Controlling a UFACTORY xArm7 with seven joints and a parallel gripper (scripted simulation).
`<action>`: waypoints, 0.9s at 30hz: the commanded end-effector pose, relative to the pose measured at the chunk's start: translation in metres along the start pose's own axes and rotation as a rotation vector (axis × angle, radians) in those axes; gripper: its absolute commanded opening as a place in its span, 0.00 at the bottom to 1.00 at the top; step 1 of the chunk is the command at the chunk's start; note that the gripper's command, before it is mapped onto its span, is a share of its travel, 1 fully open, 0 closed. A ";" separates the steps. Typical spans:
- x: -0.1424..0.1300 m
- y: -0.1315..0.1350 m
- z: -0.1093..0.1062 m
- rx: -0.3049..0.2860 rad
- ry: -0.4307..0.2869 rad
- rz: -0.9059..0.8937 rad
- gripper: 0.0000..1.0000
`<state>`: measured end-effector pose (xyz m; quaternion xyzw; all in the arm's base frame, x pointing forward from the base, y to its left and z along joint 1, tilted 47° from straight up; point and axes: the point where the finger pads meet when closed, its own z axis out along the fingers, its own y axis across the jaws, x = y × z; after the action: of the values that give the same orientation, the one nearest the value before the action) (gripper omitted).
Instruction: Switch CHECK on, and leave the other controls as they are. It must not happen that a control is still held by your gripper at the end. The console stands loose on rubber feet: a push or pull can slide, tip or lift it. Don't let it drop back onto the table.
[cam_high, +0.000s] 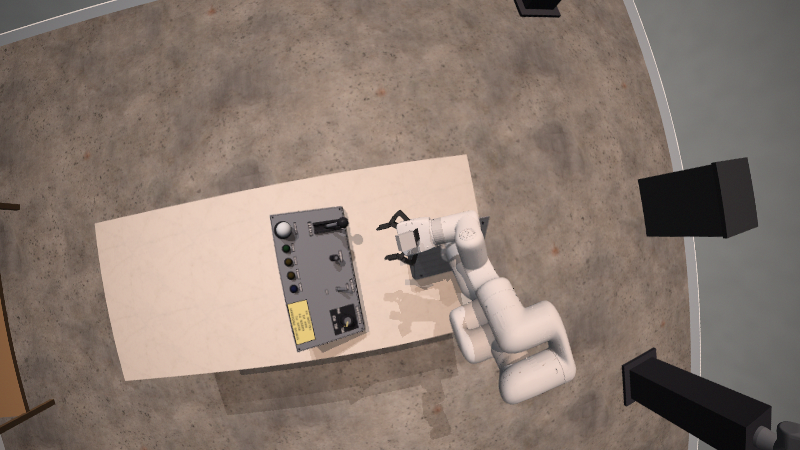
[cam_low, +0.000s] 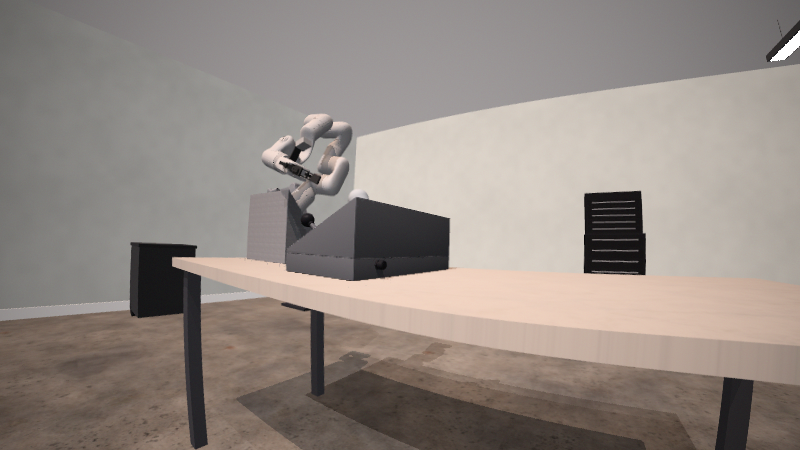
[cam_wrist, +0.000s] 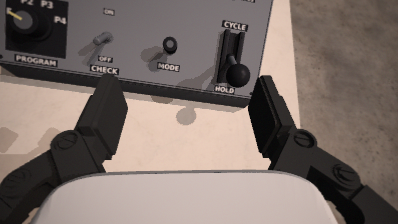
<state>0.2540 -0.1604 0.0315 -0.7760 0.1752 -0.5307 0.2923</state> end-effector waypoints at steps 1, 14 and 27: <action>0.001 0.001 0.000 -0.001 0.001 -0.003 1.00; 0.005 -0.019 0.027 0.067 -0.135 0.055 1.00; 0.009 -0.072 0.085 0.109 -0.449 0.141 1.00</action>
<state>0.3162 -0.1022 0.0547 -0.8271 0.1373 -0.3787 0.3918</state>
